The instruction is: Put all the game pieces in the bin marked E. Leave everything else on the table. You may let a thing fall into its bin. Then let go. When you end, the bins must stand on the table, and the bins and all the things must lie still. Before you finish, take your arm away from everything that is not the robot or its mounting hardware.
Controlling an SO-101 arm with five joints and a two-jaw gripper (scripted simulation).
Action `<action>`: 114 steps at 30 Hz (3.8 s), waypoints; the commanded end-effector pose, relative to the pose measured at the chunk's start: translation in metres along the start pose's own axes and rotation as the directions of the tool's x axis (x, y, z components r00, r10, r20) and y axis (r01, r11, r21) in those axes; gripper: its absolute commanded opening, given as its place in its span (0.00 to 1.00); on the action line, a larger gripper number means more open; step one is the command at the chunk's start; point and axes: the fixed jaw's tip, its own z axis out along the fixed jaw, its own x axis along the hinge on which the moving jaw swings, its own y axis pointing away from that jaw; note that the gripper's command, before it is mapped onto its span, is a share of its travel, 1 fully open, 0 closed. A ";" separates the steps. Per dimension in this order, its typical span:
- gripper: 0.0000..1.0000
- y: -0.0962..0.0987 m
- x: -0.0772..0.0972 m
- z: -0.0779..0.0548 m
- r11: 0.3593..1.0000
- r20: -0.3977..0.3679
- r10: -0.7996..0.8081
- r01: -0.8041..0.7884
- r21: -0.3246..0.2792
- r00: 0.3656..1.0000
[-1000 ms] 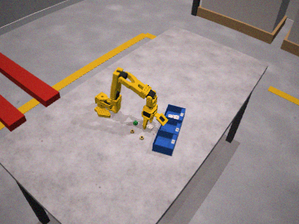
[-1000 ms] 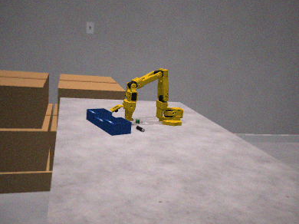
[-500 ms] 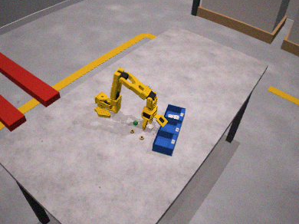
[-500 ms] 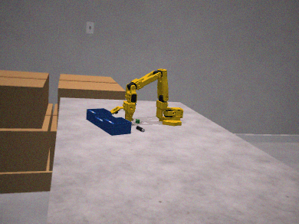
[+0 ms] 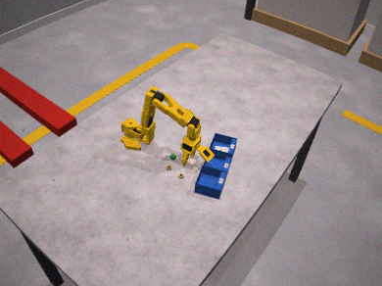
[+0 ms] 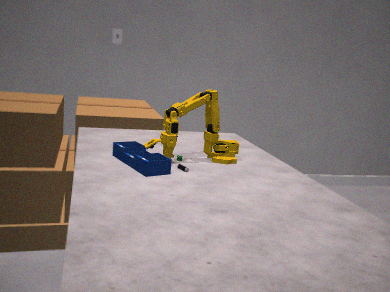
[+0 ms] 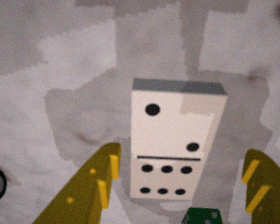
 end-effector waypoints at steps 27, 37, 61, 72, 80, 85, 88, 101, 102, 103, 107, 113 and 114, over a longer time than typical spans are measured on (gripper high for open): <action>0.03 0.000 -0.004 -0.002 1.000 0.023 0.018 -0.018 -0.006 1.000; 0.00 0.000 -0.004 -0.002 1.000 0.023 0.018 -0.018 -0.006 1.000; 0.00 0.000 -0.004 -0.003 1.000 0.023 0.018 -0.018 -0.006 1.000; 0.00 -0.002 -0.005 -0.025 1.000 0.023 0.018 -0.018 -0.006 1.000; 0.00 -0.004 -0.004 -0.040 1.000 0.024 0.018 -0.018 -0.006 1.000; 0.00 -0.004 -0.003 -0.047 1.000 0.024 0.018 -0.018 -0.006 1.000; 0.00 -0.005 -0.003 -0.048 1.000 0.024 0.018 -0.018 -0.006 1.000; 0.00 0.001 -0.007 -0.051 1.000 0.036 -0.008 0.008 -0.008 0.999; 0.00 0.002 -0.008 -0.052 1.000 0.040 -0.014 0.014 -0.009 0.999; 0.00 0.004 -0.009 -0.053 1.000 0.043 -0.021 0.021 -0.009 0.999; 0.00 0.008 -0.011 -0.056 0.999 0.054 -0.043 0.044 -0.011 0.998; 0.00 0.016 -0.015 -0.061 0.997 0.072 -0.078 0.080 -0.014 0.994; 0.00 0.018 -0.016 -0.062 0.996 0.075 -0.084 0.085 -0.015 0.994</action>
